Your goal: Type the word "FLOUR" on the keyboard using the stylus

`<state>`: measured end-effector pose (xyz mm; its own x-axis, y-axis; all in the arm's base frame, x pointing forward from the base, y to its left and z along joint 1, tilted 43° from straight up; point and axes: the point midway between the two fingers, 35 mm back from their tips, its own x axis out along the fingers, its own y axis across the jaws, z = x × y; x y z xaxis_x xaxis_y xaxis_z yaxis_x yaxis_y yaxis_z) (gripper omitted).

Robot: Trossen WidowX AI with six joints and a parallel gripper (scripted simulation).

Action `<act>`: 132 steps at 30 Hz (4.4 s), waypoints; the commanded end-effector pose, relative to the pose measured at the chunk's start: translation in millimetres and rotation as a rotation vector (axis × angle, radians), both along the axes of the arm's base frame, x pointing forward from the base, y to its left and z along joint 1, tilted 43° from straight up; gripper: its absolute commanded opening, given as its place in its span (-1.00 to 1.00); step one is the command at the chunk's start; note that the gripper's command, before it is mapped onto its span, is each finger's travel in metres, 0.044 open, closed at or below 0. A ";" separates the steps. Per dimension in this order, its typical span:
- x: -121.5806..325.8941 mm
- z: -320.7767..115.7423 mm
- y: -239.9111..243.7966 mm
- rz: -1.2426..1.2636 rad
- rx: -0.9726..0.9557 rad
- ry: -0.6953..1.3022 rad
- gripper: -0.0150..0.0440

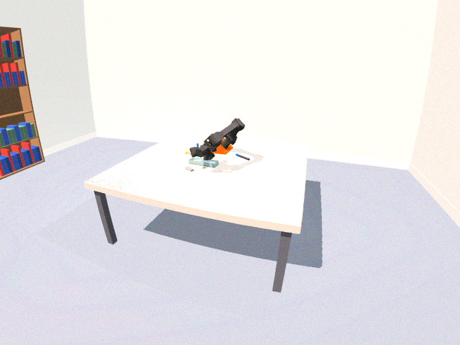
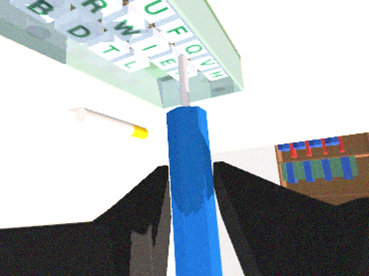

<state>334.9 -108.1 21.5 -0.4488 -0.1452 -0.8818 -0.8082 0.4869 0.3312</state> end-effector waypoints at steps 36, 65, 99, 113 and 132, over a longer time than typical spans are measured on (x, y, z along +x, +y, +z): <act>-0.1 -7.7 7.1 -0.005 0.001 0.000 -0.22; 0.2 -8.8 8.1 -0.005 0.001 0.000 -0.22; -38.2 6.7 -20.4 -0.006 -0.002 0.003 -0.49; -40.5 -8.7 -7.4 -0.005 -0.002 0.003 -0.49; -40.8 -13.1 -3.4 -0.005 -0.001 0.003 -0.22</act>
<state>294.2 -112.7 9.9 -0.4511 -0.1473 -0.8803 -0.8074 0.4876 0.3322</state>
